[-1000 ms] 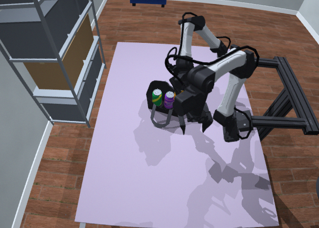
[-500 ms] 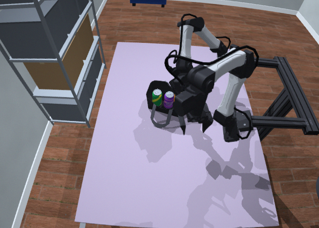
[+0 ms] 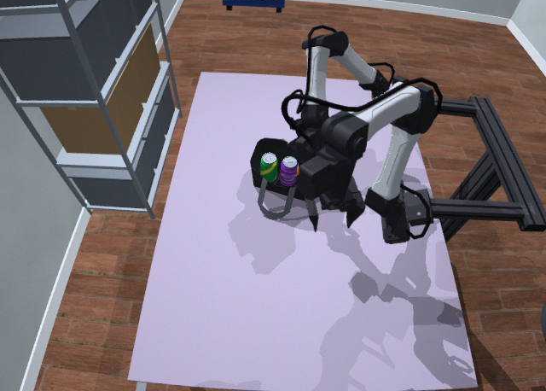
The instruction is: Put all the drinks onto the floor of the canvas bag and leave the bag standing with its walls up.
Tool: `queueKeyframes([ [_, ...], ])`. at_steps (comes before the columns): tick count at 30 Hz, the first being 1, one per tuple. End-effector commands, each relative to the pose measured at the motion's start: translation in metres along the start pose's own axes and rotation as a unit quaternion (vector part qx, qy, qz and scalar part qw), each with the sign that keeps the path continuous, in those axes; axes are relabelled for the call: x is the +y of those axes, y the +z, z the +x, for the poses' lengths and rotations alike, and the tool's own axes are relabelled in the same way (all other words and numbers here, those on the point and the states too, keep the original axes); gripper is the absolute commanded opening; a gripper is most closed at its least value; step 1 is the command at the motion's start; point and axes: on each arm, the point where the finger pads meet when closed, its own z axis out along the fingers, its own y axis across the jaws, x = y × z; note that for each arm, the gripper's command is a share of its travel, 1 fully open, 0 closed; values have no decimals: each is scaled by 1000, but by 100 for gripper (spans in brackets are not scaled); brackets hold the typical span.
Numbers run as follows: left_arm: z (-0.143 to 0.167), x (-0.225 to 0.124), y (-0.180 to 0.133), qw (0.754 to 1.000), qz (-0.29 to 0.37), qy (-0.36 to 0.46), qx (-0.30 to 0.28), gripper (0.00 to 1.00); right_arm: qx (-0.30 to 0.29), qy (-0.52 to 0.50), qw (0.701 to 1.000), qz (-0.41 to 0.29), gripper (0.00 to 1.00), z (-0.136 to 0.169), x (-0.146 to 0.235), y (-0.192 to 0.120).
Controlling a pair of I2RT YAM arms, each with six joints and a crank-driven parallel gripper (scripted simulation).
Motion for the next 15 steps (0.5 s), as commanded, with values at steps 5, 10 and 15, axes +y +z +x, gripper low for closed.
queueKeyframes([
  [5, 0, 3, -7, 1000, -10, 6, -2, 91, -7, 14, 1000, -25, 74, -4, 18, -5],
  [10, 1, 2, -8, 1000, -9, 2, 0, 91, -11, 5, 1000, -8, 74, 0, 5, 13],
  [15, 1, 2, -8, 1000, -9, 2, 0, 91, -11, 17, 1000, -15, 74, 0, 15, 18],
])
